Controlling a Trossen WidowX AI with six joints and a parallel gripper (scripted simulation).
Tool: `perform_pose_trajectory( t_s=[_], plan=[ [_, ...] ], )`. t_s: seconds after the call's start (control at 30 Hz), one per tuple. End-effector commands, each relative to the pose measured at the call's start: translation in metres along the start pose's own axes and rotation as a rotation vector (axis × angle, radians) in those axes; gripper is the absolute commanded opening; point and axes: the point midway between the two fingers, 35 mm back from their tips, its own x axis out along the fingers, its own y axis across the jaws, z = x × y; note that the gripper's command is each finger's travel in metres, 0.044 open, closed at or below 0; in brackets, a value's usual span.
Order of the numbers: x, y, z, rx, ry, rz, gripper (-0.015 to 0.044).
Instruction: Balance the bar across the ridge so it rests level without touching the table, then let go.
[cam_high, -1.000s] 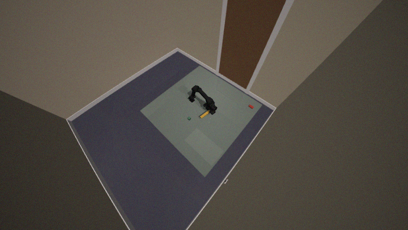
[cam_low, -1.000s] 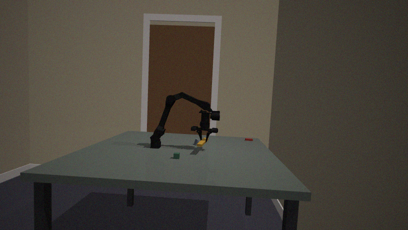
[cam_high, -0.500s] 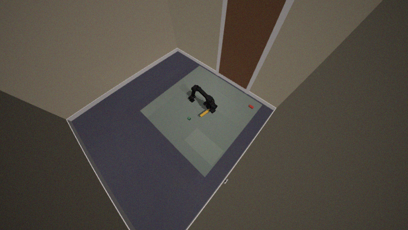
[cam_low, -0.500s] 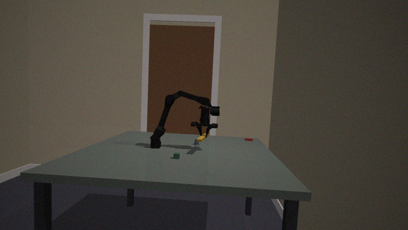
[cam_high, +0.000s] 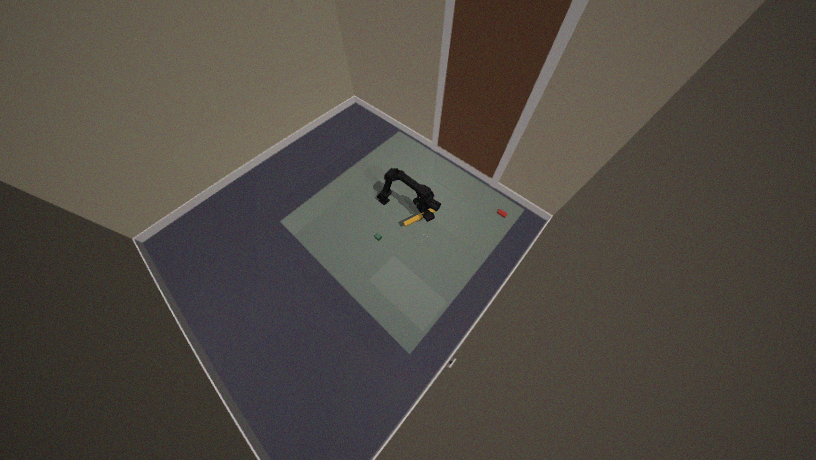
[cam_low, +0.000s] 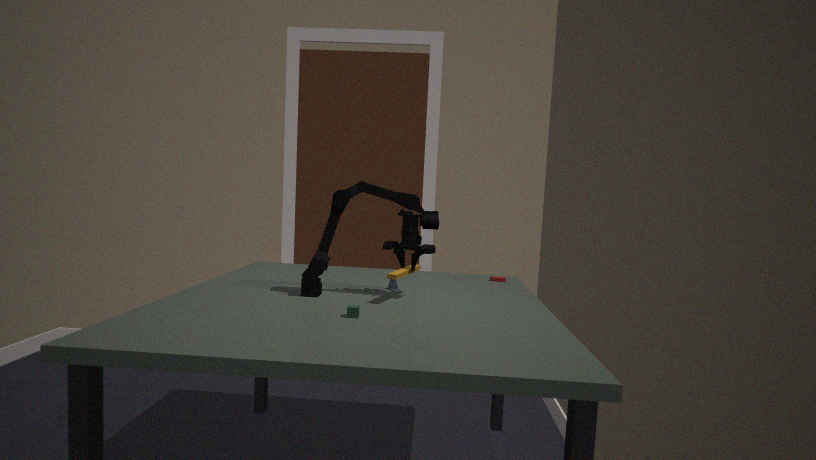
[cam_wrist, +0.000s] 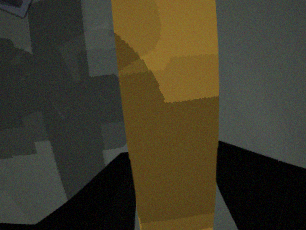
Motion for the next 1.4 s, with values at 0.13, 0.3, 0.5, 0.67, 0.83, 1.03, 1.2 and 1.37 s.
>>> perform_pose_trajectory(
  t_s=[0.13, 0.3, 0.5, 0.67, 0.83, 1.03, 1.2, 1.37],
  plan=[
    [-0.002, 0.014, 0.029, 0.112, -0.005, -0.001, 0.0],
    [-0.002, 0.024, 0.046, 0.179, -0.006, 0.0, 0.0],
    [-0.002, 0.036, 0.066, 0.259, -0.008, 0.002, 0.0],
    [-0.003, 0.048, 0.082, 0.326, -0.009, 0.003, 0.0],
    [-0.003, 0.059, 0.097, 0.394, -0.01, 0.004, 0.0],
    [-0.003, 0.075, 0.115, 0.481, -0.011, 0.006, 0.0],
    [-0.004, 0.086, 0.127, 0.552, -0.011, 0.008, 0.0],
    [-0.001, 0.086, 0.129, 0.559, -0.011, 0.008, 0.0]
  ],
)
